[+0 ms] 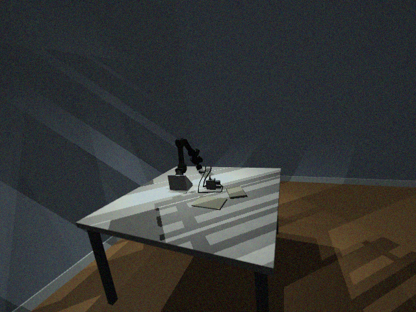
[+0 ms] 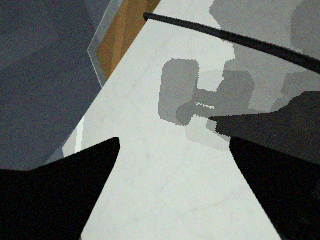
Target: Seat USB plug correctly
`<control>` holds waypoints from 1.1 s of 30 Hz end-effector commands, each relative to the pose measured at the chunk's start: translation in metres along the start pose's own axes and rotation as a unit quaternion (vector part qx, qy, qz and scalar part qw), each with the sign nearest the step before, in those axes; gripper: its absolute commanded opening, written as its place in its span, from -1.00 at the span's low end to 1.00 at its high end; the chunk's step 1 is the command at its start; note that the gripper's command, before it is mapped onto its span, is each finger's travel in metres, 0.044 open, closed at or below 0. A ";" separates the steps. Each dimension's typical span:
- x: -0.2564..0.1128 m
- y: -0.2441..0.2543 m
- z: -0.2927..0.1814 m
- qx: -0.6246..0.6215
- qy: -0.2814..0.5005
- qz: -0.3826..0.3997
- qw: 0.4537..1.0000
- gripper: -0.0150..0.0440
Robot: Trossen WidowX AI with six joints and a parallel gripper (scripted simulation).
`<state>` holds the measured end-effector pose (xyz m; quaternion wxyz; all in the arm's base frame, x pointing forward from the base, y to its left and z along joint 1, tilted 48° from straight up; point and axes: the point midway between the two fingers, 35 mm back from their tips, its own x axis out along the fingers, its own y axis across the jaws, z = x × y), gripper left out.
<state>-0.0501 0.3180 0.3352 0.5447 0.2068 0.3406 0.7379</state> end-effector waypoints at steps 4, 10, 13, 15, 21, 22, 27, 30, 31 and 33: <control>-0.025 -0.075 0.071 -0.033 -0.102 -0.149 0.983 1.00; -0.064 -0.164 0.104 0.034 -0.119 -0.289 0.949 1.00; -0.093 -0.212 0.110 0.093 -0.116 -0.354 0.923 1.00; -0.116 -0.242 0.111 0.137 -0.113 -0.393 0.902 1.00; -0.201 -0.314 0.101 0.283 -0.128 -0.477 0.822 1.00; -0.215 -0.323 0.097 0.309 -0.131 -0.486 0.807 1.00; -0.282 -0.355 0.070 0.435 -0.147 -0.504 0.732 1.00; -0.315 -0.366 0.044 0.533 -0.149 -0.487 0.676 1.00; -0.325 -0.368 0.035 0.566 -0.151 -0.476 0.656 1.00; -0.345 -0.370 0.016 0.645 -0.159 -0.440 0.604 1.00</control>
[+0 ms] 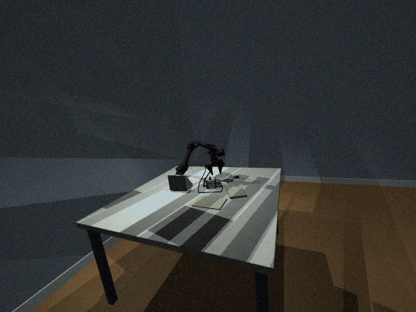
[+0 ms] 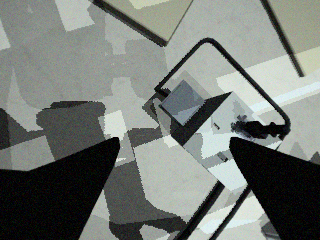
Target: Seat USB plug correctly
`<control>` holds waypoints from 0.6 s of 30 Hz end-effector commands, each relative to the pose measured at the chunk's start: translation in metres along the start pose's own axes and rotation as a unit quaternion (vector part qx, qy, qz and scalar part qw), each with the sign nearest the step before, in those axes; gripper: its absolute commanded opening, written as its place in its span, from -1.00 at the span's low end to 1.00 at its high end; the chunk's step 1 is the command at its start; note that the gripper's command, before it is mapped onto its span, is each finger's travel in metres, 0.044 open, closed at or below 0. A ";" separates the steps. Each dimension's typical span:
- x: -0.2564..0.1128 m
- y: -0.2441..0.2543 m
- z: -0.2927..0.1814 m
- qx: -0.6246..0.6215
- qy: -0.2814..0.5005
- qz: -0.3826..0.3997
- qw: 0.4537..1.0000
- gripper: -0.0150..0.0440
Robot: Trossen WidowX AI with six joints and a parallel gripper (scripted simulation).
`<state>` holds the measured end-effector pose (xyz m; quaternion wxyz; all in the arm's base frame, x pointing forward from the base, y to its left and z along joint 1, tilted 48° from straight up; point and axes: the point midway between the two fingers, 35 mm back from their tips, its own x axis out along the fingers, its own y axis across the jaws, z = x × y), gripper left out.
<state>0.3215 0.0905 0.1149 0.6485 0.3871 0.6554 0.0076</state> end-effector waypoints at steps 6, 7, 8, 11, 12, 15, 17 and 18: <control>-0.017 -0.090 0.027 0.335 0.162 0.006 0.928 1.00; -0.018 -0.093 0.028 0.349 0.169 0.009 0.922 1.00; -0.018 -0.094 0.028 0.353 0.171 0.010 0.920 1.00; -0.018 -0.094 0.028 0.353 0.171 0.010 0.920 1.00; -0.018 -0.094 0.028 0.353 0.171 0.010 0.920 1.00; -0.018 -0.094 0.028 0.353 0.171 0.010 0.920 1.00; -0.016 -0.094 0.028 0.353 0.171 0.010 0.920 1.00; -0.016 -0.094 0.028 0.353 0.171 0.010 0.920 1.00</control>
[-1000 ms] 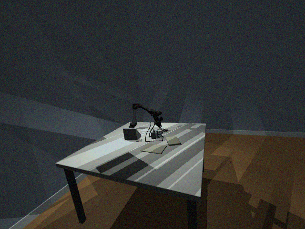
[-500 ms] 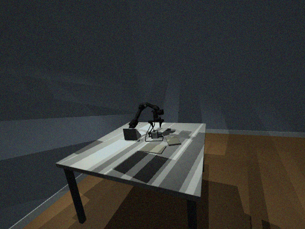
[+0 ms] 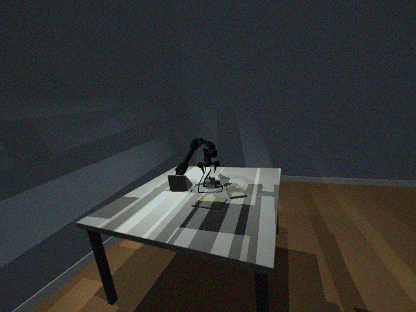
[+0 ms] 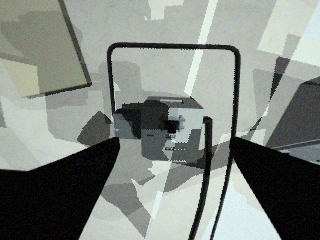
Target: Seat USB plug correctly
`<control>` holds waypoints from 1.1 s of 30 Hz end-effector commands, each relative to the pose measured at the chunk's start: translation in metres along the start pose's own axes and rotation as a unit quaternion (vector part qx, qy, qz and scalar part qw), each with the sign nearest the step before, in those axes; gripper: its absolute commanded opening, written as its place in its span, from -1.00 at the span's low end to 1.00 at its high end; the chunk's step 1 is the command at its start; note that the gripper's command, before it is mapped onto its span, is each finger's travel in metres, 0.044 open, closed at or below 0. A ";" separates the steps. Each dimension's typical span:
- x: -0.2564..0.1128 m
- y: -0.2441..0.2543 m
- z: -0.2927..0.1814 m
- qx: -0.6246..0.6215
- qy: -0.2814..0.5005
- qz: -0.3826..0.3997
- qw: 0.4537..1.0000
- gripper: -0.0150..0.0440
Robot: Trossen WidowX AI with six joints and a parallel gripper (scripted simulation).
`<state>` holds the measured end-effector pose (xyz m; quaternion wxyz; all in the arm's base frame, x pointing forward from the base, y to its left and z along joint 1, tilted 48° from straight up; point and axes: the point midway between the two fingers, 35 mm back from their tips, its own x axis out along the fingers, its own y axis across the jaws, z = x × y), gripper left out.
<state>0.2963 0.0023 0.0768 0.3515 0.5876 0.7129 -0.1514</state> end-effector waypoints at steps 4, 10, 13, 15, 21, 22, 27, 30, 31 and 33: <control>0.005 0.000 0.000 0.004 0.003 0.002 1.000 1.00; 0.011 0.000 0.000 0.004 0.003 0.002 1.000 1.00; 0.014 0.000 0.000 0.004 0.003 0.002 1.000 1.00; 0.016 0.000 0.000 0.004 0.003 0.002 1.000 1.00; 0.022 0.000 0.000 0.004 0.003 0.002 1.000 1.00; 0.023 0.000 0.000 0.004 0.003 0.002 1.000 1.00; 0.028 0.000 0.000 0.004 0.003 0.002 1.000 1.00; 0.029 0.000 0.000 0.004 0.003 0.002 1.000 1.00; 0.027 0.000 0.000 0.002 0.002 0.000 1.000 0.91; 0.027 0.000 0.000 0.002 0.002 0.000 1.000 0.73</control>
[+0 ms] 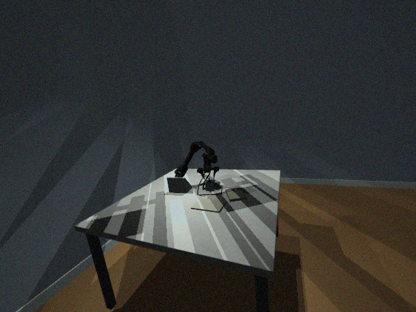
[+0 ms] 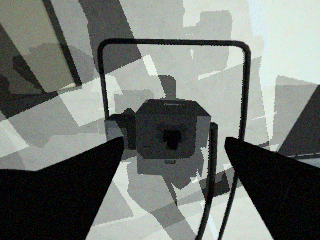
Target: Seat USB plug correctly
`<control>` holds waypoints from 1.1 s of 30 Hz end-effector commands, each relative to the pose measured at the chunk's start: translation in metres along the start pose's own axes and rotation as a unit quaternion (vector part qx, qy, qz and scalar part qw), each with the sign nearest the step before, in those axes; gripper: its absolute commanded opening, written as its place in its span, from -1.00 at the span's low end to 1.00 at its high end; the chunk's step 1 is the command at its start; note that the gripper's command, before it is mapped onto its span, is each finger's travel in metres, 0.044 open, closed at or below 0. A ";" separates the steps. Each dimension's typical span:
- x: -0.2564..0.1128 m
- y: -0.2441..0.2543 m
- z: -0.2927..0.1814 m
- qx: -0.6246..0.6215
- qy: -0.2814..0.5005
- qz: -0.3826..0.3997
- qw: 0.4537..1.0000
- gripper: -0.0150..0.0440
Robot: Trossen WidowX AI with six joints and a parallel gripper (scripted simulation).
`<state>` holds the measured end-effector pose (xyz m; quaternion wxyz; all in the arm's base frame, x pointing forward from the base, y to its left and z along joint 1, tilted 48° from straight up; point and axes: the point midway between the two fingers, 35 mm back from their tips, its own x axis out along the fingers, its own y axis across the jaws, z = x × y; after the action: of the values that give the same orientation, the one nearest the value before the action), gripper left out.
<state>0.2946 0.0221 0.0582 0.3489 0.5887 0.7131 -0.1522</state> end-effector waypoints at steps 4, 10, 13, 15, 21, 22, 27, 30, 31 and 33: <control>0.000 0.000 0.000 0.000 0.000 0.000 1.000 0.38; 0.000 0.000 0.000 0.000 0.000 0.000 1.000 -0.16; 0.000 0.000 0.000 0.000 0.000 0.000 1.000 -0.42; 0.000 0.000 0.000 0.000 0.000 0.000 1.000 -0.47; 0.000 0.000 0.000 0.000 0.000 0.000 1.000 -0.49; 0.000 0.000 0.000 0.000 0.000 0.000 1.000 -0.49; 0.000 0.000 0.000 0.000 0.000 0.000 1.000 -0.49; 0.000 0.000 0.000 0.000 0.000 0.000 1.000 -0.49; 0.000 0.000 0.000 0.000 0.000 0.000 1.000 -0.49; 0.000 0.000 0.000 0.000 0.000 0.000 1.000 -0.49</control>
<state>0.2948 0.0221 0.0582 0.3489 0.5890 0.7129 -0.1521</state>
